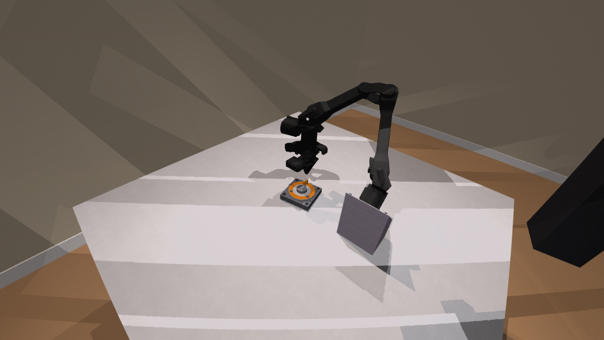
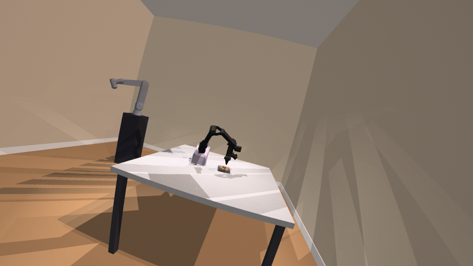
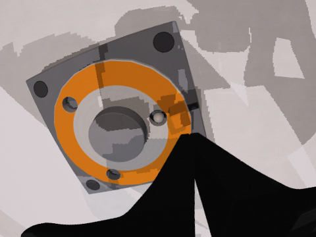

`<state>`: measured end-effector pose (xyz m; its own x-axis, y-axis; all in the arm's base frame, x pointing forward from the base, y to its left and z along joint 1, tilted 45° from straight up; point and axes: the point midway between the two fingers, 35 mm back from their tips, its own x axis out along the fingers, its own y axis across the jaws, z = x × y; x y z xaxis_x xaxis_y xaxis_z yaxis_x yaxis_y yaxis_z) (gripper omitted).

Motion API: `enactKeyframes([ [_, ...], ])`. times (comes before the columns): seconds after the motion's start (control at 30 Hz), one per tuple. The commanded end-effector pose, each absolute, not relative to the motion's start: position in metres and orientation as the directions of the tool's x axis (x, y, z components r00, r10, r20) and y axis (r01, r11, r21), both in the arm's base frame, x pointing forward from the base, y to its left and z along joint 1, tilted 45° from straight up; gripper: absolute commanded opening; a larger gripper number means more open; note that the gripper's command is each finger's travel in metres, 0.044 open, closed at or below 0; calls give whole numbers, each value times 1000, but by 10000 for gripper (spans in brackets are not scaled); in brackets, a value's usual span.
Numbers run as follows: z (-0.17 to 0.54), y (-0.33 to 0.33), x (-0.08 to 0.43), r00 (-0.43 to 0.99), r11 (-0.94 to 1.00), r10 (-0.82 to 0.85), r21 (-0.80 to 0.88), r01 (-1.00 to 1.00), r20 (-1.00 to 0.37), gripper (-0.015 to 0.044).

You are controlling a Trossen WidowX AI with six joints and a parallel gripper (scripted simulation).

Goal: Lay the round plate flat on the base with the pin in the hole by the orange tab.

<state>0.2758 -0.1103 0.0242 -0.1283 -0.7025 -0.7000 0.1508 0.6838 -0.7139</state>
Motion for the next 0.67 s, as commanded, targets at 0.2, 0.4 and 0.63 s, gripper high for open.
enactKeyframes([
  [0.2,27,-107,276,-124,684,-703,-714,152,-700,0],
  [0.4,27,-107,276,-124,684,-703,-714,152,-700,0],
  [0.63,27,-107,276,-124,684,-703,-714,152,-700,0],
])
